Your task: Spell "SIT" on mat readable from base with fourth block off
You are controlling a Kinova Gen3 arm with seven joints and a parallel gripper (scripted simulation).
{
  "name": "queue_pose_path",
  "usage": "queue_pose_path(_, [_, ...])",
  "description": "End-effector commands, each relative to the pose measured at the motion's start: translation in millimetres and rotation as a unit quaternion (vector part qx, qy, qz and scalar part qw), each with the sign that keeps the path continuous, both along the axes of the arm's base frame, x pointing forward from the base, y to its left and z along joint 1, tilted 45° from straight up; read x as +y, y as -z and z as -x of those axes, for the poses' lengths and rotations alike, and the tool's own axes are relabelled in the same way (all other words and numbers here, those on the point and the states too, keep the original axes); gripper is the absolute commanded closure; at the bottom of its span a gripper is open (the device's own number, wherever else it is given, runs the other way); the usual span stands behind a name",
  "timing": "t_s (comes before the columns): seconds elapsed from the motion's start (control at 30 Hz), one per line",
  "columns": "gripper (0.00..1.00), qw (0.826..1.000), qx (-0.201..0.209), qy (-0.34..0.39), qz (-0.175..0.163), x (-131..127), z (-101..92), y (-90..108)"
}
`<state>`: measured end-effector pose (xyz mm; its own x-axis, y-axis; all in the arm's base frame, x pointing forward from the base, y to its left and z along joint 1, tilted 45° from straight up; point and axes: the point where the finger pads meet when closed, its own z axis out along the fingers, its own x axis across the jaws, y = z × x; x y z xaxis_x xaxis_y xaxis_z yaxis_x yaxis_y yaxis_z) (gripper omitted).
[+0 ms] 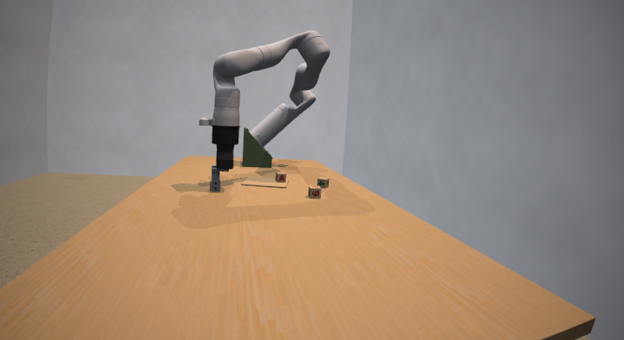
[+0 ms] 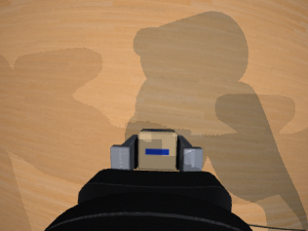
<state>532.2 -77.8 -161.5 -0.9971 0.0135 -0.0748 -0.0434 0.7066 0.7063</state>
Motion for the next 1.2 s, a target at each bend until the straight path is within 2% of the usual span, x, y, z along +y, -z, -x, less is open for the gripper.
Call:
queue_pose_path(0.0, [0.43, 1.0, -0.004, -0.001, -0.001, 2, -1.5, 0.5])
queue_pose_path(0.73, [0.43, 1.0, -0.004, -0.001, -0.001, -1, -1.2, -2.3])
queue_pose_path(0.83, [0.43, 1.0, -0.006, -0.002, 0.0, -10, -2.0, -11.4])
queue_pose_path(1.17, [0.43, 1.0, -0.007, -0.003, 0.0, -59, 1.6, -60.9])
